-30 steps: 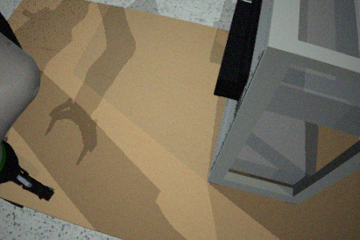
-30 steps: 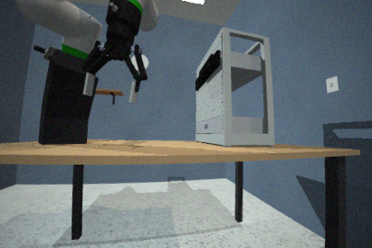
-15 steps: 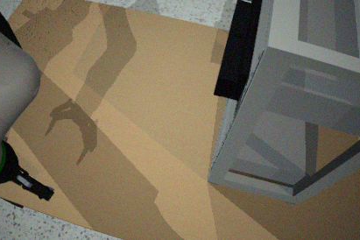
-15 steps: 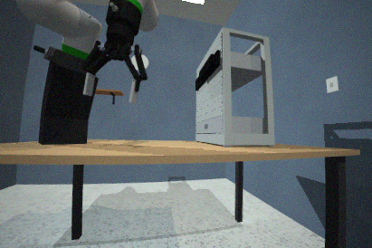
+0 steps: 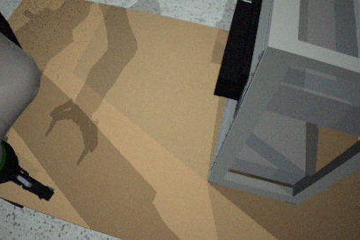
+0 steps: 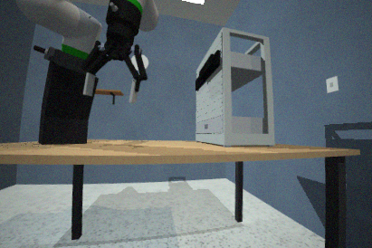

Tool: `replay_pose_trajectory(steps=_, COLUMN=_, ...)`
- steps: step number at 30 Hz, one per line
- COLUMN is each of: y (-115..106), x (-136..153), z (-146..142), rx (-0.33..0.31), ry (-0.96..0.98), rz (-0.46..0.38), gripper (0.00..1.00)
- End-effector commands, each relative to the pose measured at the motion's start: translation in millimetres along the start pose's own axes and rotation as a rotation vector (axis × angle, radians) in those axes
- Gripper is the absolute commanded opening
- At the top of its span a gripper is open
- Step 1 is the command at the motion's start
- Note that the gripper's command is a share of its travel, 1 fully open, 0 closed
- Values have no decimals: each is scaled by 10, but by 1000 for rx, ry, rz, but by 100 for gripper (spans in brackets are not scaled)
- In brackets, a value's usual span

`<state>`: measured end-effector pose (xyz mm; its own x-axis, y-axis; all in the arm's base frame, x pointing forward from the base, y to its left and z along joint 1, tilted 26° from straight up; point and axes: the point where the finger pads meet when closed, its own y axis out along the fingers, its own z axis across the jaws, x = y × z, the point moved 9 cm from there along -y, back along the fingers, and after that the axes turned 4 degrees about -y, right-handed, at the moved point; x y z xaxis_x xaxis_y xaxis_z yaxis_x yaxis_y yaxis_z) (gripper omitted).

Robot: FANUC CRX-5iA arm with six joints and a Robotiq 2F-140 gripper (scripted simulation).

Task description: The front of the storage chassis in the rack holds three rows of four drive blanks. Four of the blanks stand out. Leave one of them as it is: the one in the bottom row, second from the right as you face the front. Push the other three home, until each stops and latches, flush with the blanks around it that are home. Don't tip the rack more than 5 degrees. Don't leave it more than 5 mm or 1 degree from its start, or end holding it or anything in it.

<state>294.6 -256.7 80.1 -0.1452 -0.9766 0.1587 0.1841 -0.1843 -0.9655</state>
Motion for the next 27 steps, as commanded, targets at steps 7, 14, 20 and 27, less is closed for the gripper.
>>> replay_pose_trajectory(steps=7, y=-1, x=0, z=1, rx=0, ry=0, rz=0, gripper=100)
replay_pose_trajectory(steps=14, y=3, x=-9, z=9, rx=3, ry=3, rz=1, gripper=100)
replay_pose_trajectory(steps=20, y=17, x=-46, z=42, rx=13, ry=13, rz=7, gripper=100)
replay_pose_trajectory(steps=27, y=41, x=-111, z=98, rx=31, ry=32, rz=18, gripper=100)
